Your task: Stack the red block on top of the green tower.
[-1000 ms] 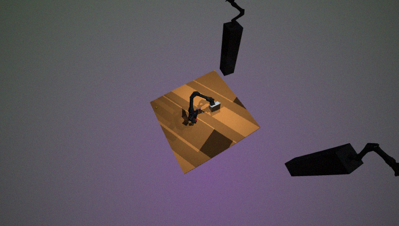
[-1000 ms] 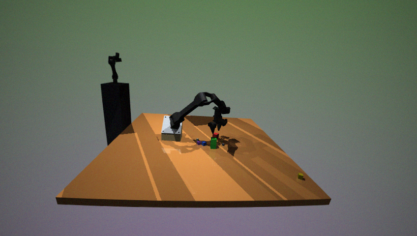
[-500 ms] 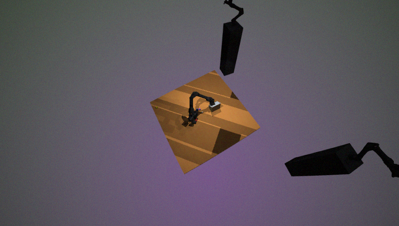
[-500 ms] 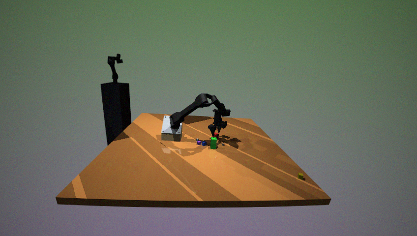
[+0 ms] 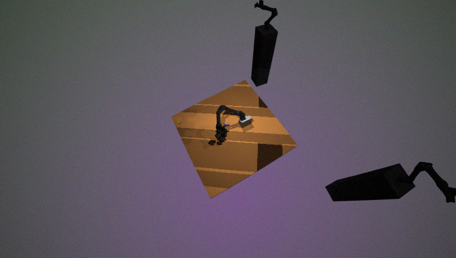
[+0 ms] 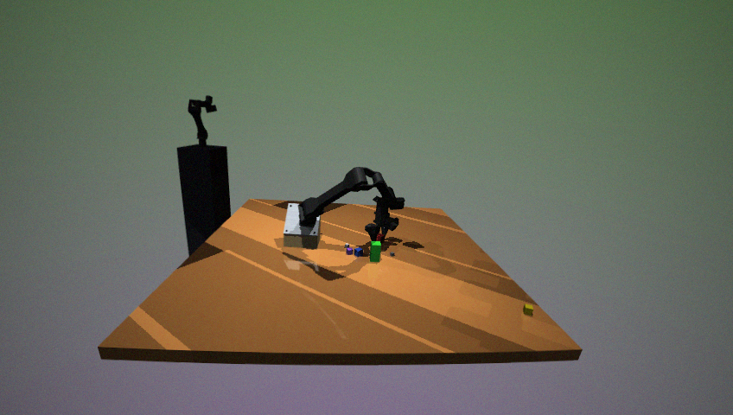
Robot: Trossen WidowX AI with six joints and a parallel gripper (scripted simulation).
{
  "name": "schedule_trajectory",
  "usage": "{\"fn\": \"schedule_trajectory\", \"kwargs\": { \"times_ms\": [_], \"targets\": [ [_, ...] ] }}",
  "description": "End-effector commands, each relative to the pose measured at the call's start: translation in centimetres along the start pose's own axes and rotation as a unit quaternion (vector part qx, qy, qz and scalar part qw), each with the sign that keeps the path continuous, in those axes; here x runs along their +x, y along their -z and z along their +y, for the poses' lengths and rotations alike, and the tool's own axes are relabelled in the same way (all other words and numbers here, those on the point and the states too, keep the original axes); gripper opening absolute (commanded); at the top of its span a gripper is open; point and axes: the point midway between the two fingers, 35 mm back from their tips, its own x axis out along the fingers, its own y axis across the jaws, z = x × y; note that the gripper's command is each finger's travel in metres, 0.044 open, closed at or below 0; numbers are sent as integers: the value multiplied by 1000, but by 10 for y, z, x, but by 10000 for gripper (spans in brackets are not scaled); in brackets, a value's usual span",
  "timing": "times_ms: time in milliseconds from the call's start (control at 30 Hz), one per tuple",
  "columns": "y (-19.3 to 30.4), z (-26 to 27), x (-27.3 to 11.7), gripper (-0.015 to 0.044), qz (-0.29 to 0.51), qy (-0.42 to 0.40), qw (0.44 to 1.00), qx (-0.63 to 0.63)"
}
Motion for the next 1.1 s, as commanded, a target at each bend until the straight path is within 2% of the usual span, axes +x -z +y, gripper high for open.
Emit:
{"fn": "schedule_trajectory", "kwargs": {
  "times_ms": [0, 300, 633, 867, 1033, 1067],
  "targets": [
    [0, 0, 2, 440, -3, 1, 1000, -4],
    [0, 0, 1, 440, -3, 1, 1000, -4],
    [0, 0, 1, 177, -3, 1, 1000, -4],
    [0, 0, 1, 131, -3, 1, 1000, -4],
    [0, 0, -14, 0, -2, 0, 1000, -4],
    [0, 1, -18, 0, -2, 0, 1000, -4]
  ]
}}
